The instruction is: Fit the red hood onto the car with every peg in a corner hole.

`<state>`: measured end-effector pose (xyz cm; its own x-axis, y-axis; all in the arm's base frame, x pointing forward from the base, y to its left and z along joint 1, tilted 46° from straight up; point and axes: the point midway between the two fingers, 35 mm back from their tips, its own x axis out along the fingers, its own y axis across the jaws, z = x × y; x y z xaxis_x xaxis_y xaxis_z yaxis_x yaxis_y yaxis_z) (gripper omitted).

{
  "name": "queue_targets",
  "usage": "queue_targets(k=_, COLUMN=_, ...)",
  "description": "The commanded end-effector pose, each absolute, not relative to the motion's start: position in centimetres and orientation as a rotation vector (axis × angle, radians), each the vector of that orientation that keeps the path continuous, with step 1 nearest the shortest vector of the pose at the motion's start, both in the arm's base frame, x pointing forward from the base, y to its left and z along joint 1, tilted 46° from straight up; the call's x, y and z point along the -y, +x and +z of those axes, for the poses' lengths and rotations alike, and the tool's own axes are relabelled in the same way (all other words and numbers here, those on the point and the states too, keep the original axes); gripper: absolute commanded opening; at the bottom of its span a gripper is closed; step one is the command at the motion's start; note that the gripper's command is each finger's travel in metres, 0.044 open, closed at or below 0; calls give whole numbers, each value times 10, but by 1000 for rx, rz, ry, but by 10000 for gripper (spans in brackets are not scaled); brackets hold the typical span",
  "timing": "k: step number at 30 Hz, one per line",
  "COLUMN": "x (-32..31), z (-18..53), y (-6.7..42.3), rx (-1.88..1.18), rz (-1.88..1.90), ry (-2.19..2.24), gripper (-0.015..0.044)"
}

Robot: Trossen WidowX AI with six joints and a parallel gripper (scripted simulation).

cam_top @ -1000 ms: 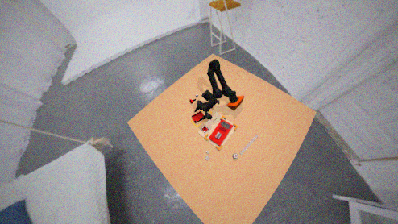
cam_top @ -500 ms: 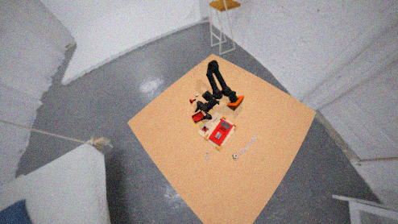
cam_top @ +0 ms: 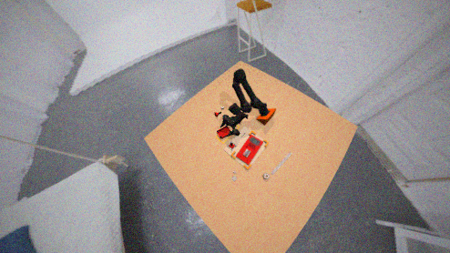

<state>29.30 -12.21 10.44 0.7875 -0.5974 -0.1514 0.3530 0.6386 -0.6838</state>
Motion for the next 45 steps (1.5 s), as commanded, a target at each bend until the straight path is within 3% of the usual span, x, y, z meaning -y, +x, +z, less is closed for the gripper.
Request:
queue_targets(k=1, x=123, z=103, y=293, rx=-383, rz=-554, ry=-689, gripper=440)
queue_targets(k=23, x=131, z=96, y=292, rx=-383, rz=-554, ry=-689, gripper=440)
queue_targets(k=27, x=130, z=96, y=292, rx=-385, rz=-558, ry=-686, gripper=335)
queue_targets(k=36, x=130, z=96, y=292, rx=-385, rz=-558, ry=-686, gripper=275)
queue_targets(k=45, x=118, z=107, y=297, rx=-387, rz=-557, ry=-684, gripper=39)
